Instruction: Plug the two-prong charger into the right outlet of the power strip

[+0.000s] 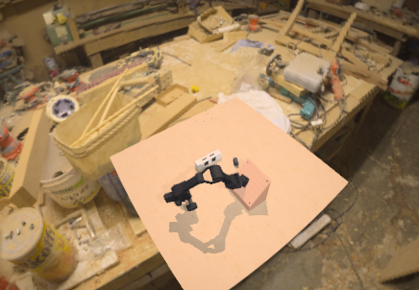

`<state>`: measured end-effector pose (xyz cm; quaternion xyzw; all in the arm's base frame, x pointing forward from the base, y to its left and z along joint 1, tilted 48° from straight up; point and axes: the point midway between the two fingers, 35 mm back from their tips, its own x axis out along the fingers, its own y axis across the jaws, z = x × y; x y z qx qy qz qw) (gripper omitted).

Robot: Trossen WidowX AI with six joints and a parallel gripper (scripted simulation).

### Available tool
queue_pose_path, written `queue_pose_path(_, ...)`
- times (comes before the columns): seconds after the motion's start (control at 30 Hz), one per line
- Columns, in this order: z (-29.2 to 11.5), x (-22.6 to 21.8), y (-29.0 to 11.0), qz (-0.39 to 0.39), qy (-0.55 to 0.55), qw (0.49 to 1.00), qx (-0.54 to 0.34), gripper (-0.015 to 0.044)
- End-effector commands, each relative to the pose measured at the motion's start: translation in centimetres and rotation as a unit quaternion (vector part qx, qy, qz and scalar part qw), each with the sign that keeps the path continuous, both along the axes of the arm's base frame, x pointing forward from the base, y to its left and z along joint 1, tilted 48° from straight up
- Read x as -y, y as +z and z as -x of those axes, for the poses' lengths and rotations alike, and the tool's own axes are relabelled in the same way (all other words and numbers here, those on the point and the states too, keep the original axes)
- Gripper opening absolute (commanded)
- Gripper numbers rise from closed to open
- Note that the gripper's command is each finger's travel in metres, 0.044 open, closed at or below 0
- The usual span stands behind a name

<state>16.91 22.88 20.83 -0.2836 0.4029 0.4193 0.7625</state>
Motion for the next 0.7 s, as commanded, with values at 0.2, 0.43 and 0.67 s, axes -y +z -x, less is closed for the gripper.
queue_pose_path(0.2, -2.7, 1.5, -2.5, 0.03, -0.047, 0.998, -0.033, 0.044)
queue_pose_path(0.43, -4.5, 3.1, -4.3, 0.051, -0.086, 0.993, -0.06, 0.044)
queue_pose_path(0.67, -6.1, 4.5, -6.0, 0.061, -0.114, 0.987, -0.09, 0.044)
